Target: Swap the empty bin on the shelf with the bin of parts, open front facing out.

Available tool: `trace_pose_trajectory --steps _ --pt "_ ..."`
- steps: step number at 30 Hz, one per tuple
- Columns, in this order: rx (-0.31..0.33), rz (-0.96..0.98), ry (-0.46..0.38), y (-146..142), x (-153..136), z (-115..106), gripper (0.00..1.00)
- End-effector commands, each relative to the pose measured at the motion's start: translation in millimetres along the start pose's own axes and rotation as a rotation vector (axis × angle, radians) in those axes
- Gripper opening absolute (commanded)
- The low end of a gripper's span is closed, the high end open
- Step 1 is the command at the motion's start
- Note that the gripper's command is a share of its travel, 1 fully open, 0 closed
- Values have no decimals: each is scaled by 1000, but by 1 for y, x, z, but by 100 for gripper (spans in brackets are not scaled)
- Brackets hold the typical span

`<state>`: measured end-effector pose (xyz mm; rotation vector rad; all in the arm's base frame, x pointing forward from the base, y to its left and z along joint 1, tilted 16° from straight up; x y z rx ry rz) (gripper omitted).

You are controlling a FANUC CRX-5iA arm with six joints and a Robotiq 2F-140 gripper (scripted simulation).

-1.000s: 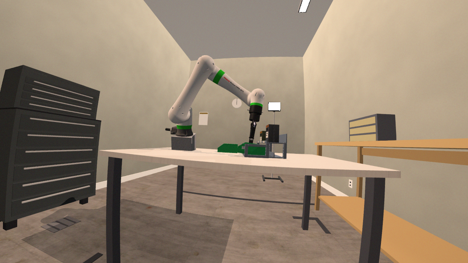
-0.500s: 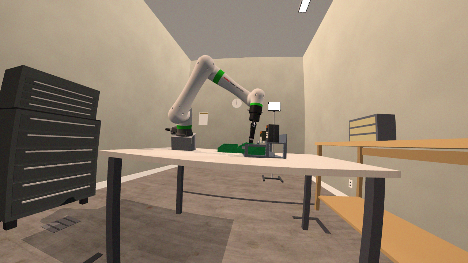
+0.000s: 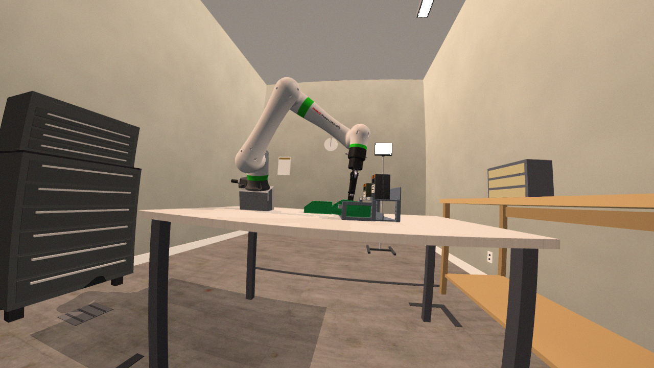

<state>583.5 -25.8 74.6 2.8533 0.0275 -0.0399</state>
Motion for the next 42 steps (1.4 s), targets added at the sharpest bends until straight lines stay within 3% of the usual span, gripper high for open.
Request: trace_pose_trajectory --steps 1,42 --pt "0 0 2 0 1 -1 15" --pt "0 0 2 0 -1 -12 15"
Point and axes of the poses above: the point where the finger pads meet when closed, its own z axis out along the fingers, its own y axis across the jaws, x = y × z, the point moved 6 cm from there along -z, back along the fingers, and after that the axes turned 11 degrees about z, right-handed, at the moved point
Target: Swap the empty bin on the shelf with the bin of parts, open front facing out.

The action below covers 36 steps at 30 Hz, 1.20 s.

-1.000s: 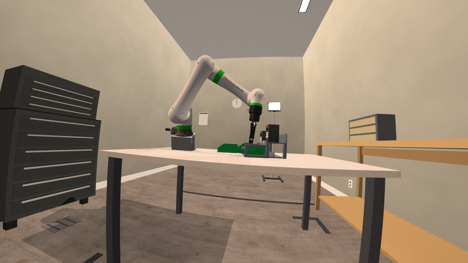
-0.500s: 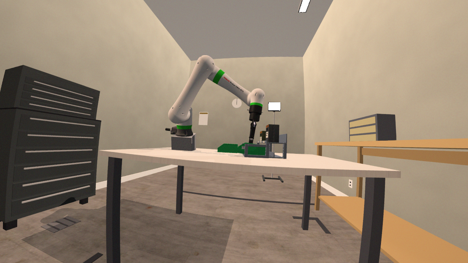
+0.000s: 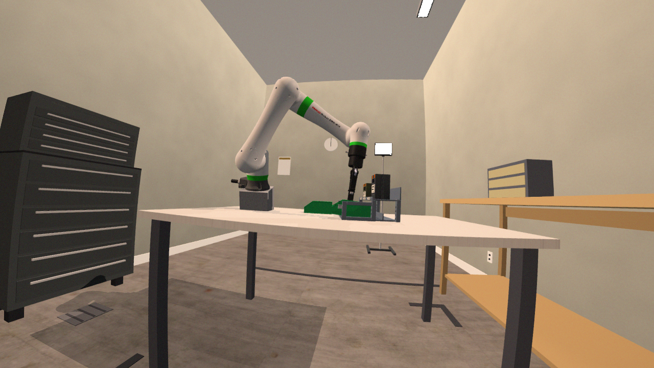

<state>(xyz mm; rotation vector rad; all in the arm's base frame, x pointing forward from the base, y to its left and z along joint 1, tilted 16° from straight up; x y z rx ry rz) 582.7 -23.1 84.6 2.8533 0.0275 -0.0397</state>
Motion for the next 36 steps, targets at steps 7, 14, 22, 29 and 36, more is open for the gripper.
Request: trace_pose_trajectory --steps 7,14,22,29,36 --pt "0 0 2 0 0 -9 15" --pt "0 0 2 0 -2 -19 15" --pt "0 0 2 1 -3 -30 15" --pt "0 0 2 1 -4 -43 15" --pt "0 0 2 1 -5 -52 15"
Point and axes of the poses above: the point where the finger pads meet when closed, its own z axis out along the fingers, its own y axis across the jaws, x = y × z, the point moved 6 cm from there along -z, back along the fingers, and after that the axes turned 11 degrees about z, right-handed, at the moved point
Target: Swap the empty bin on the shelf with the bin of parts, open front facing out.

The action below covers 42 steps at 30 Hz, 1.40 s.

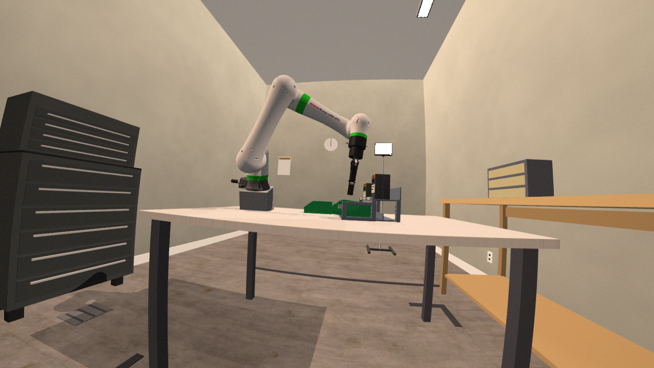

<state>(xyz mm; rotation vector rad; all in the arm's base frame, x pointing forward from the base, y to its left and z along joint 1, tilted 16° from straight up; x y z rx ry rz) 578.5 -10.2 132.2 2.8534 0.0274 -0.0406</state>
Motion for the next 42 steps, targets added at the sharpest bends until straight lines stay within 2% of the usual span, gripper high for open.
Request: trace_pose_trajectory --steps 1,14,42 --pt "0 0 2 0 0 -5 15" --pt "0 0 2 1 -2 -25 15" --pt "0 0 2 1 -4 -41 15"
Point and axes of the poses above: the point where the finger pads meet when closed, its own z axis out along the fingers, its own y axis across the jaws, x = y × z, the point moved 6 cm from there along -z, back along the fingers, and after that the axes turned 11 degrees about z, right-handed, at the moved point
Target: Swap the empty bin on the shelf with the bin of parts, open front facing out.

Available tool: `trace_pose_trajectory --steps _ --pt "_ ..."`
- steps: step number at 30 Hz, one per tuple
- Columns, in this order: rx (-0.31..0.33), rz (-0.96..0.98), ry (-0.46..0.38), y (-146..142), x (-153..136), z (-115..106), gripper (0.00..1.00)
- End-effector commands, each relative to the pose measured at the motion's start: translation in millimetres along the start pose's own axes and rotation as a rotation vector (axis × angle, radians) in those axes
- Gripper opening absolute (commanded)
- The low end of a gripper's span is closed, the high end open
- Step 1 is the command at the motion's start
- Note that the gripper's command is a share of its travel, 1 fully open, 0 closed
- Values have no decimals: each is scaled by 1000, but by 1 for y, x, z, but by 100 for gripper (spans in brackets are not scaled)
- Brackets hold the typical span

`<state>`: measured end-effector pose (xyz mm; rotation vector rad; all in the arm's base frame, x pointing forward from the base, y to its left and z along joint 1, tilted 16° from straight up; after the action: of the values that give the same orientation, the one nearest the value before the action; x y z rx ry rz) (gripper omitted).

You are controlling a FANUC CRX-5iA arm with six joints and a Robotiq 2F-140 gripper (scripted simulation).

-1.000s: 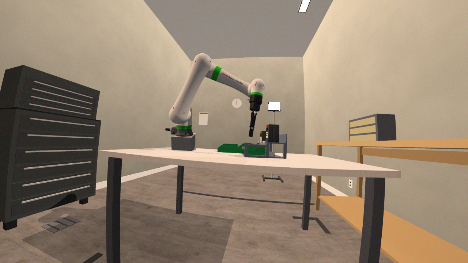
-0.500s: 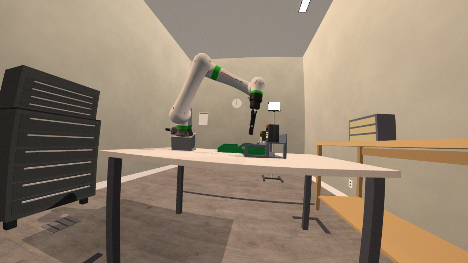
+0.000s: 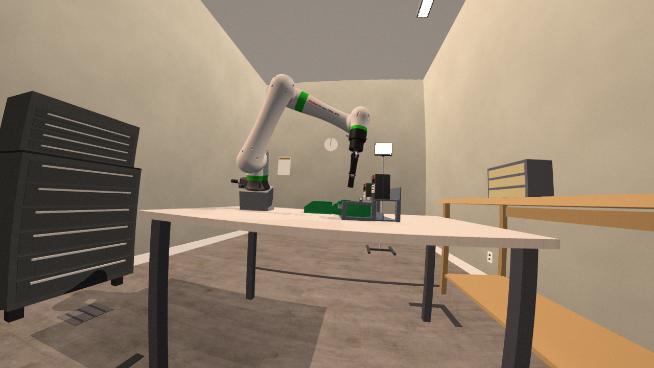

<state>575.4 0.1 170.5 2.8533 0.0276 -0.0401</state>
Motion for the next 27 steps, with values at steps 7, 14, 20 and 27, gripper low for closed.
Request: trace_pose_trajectory --steps 7,14,20,27 --pt "0 0 2 0 0 -1 15" --pt "0 0 2 0 0 -1 10" --pt "0 0 2 0 0 -1 10" --pt "0 0 2 0 0 -1 10"
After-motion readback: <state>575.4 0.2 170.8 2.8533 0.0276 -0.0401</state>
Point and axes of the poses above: the point where the finger pads meet when closed, its own z axis out along the fingers, its own y axis across the jaws, x = y × z, the point moved 6 cm from there along -z, back along the fingers, and after that the axes turned 11 degrees about z, right-handed, at the moved point
